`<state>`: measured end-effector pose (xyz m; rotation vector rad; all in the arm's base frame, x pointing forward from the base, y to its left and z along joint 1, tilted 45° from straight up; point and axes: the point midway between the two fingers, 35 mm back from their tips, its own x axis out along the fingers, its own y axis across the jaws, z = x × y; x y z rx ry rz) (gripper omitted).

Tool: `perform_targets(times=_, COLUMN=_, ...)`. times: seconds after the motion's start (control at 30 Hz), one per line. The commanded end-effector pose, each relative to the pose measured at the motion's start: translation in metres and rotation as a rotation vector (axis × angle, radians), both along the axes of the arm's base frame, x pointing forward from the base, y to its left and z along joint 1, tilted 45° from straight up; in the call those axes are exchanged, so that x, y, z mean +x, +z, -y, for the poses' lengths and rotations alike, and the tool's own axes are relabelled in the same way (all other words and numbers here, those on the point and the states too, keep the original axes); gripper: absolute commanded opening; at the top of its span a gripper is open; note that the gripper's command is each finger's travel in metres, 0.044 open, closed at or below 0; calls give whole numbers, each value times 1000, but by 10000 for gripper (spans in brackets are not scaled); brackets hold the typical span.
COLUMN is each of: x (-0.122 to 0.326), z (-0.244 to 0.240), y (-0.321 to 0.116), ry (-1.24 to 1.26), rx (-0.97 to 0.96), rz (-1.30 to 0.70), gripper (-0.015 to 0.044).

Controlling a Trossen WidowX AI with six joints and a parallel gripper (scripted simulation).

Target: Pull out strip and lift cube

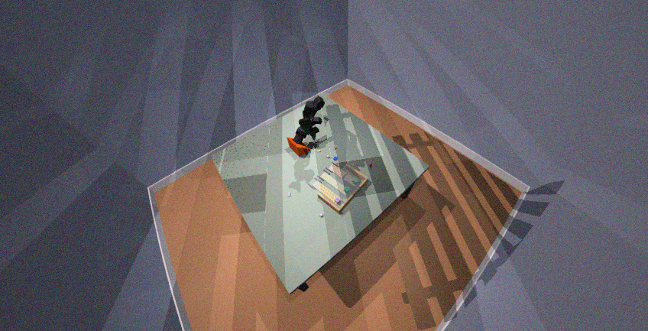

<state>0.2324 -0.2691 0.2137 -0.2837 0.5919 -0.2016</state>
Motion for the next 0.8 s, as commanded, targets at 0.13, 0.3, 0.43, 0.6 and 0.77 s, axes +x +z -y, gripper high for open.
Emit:
perform_targets(times=0.13, x=48, z=-72, y=-75, ry=-11, rx=726, rz=146, gripper=400)
perform_targets(times=0.3, x=56, z=-111, y=-102, ry=-31, rx=1055, rz=129, gripper=400)
perform_targets(times=0.43, x=56, z=-115, y=-104, ry=-33, rx=1088, rz=124, gripper=400)
perform_targets(times=0.6, x=56, z=-115, y=-104, ry=-33, rx=1088, rz=124, gripper=400)
perform_targets(times=0.77, x=56, z=-115, y=-104, ry=-33, rx=1088, rz=124, gripper=400)
